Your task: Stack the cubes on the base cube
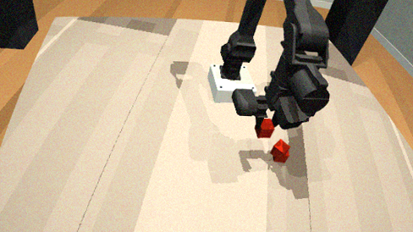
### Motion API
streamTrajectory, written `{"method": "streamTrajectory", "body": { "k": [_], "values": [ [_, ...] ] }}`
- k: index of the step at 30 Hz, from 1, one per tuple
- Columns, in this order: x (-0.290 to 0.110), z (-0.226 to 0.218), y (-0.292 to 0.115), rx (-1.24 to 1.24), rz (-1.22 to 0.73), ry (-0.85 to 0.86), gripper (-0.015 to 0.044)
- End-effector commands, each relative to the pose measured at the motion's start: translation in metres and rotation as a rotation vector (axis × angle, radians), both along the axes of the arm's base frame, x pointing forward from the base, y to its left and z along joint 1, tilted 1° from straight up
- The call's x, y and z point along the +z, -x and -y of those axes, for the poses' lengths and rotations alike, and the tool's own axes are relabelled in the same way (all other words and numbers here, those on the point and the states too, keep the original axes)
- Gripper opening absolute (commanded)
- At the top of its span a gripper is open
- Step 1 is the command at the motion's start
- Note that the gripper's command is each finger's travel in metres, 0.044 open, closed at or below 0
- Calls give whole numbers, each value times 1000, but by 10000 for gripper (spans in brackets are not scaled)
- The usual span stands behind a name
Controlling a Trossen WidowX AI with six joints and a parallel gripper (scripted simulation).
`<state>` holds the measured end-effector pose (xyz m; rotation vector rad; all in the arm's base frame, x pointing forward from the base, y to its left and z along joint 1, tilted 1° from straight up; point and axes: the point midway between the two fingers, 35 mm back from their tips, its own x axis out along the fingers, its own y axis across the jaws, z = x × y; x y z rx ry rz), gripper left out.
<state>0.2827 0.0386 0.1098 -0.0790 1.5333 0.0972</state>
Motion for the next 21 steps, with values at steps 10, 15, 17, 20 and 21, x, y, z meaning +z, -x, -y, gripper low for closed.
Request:
{"method": "streamTrajectory", "body": {
  "k": [10, 15, 17, 20, 21],
  "values": [
    [-2, -33, 1, -321, -5, -13, 105],
    [-3, -46, 3, -449, -7, -19, 105],
    [-3, -51, 4, -500, -8, -21, 105],
    [-4, -59, 6, -577, -10, -24, 105],
    [-4, -62, 7, -602, -11, -25, 105]
  ]
}}
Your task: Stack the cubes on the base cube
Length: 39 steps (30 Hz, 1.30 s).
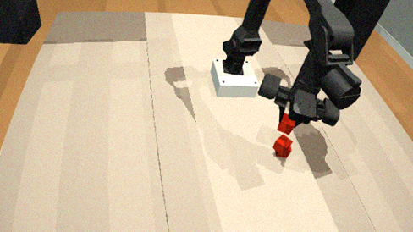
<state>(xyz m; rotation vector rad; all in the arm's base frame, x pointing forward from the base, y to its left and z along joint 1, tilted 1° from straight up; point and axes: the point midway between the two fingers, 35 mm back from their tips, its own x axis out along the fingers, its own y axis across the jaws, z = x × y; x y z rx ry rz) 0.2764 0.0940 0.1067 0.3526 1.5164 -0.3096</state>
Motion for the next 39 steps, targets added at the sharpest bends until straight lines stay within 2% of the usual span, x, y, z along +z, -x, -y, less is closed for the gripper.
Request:
{"method": "streamTrajectory", "body": {
  "k": [1, 15, 21, 31, 39],
  "values": [
    [-1, -9, 1, -92, -1, -1, 105],
    [-3, -43, 12, -432, -10, -16, 105],
    [-5, -44, 12, -436, -10, -16, 105],
    [-33, -45, 13, -445, -10, -16, 105],
    [-34, -45, 13, -445, -10, -16, 105]
  ]
}}
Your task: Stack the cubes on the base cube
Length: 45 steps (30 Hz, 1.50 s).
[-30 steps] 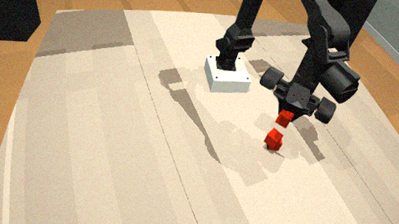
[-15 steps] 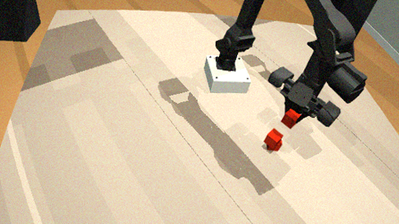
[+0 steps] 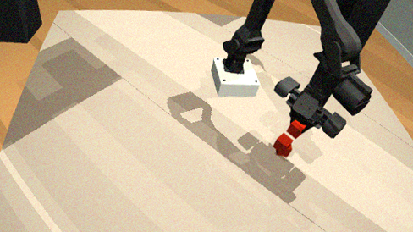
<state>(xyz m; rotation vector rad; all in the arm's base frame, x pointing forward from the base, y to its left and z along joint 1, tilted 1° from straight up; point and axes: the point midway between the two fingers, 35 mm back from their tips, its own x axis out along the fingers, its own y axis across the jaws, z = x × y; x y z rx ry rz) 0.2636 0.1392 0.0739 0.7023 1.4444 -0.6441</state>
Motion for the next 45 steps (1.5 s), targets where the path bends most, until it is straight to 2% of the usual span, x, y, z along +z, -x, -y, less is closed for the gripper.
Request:
{"method": "streamTrajectory", "body": {
  "k": [1, 15, 39, 43, 45],
  "values": [
    [-1, 0, 0, -5, 1, 3, 105],
    [-30, -1, -3, 0, 1, 3, 105],
    [-32, -1, -3, 5, 1, 3, 105],
    [-32, -1, -3, 5, 1, 3, 205],
    [-32, -1, -3, 5, 1, 3, 205]
  ]
}}
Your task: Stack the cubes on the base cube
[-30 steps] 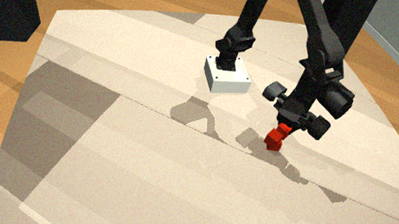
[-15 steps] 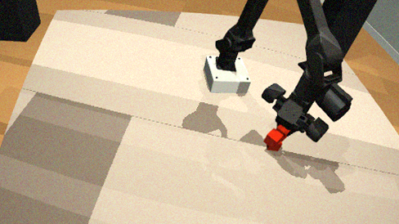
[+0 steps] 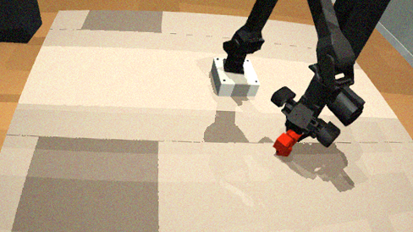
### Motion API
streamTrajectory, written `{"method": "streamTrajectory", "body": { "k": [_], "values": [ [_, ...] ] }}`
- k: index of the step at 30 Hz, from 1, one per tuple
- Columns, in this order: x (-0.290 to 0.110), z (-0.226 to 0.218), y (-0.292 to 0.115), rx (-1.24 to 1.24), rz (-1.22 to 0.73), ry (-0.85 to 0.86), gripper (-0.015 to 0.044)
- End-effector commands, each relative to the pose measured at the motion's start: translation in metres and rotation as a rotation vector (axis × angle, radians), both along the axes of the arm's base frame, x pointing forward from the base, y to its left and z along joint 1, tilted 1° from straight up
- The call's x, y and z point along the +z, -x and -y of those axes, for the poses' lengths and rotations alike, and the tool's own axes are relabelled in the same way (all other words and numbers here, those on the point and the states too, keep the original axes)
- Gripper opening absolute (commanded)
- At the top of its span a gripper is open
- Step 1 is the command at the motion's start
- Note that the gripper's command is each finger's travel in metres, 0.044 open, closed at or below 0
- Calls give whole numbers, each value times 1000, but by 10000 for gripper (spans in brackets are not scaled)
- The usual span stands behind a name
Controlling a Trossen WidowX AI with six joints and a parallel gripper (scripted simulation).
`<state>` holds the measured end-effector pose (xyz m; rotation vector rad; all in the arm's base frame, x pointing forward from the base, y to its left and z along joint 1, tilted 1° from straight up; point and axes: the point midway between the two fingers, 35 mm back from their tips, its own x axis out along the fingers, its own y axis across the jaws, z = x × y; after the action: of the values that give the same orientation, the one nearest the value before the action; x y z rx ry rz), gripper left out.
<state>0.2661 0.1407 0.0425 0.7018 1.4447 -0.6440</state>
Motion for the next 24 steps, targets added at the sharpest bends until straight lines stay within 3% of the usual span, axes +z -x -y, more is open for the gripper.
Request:
{"method": "streamTrajectory", "body": {
  "k": [1, 24],
  "values": [
    [-1, 0, 0, 4, 1, 3, 205],
    [29, 1, 1, 0, 0, 0, 205]
  ]
}}
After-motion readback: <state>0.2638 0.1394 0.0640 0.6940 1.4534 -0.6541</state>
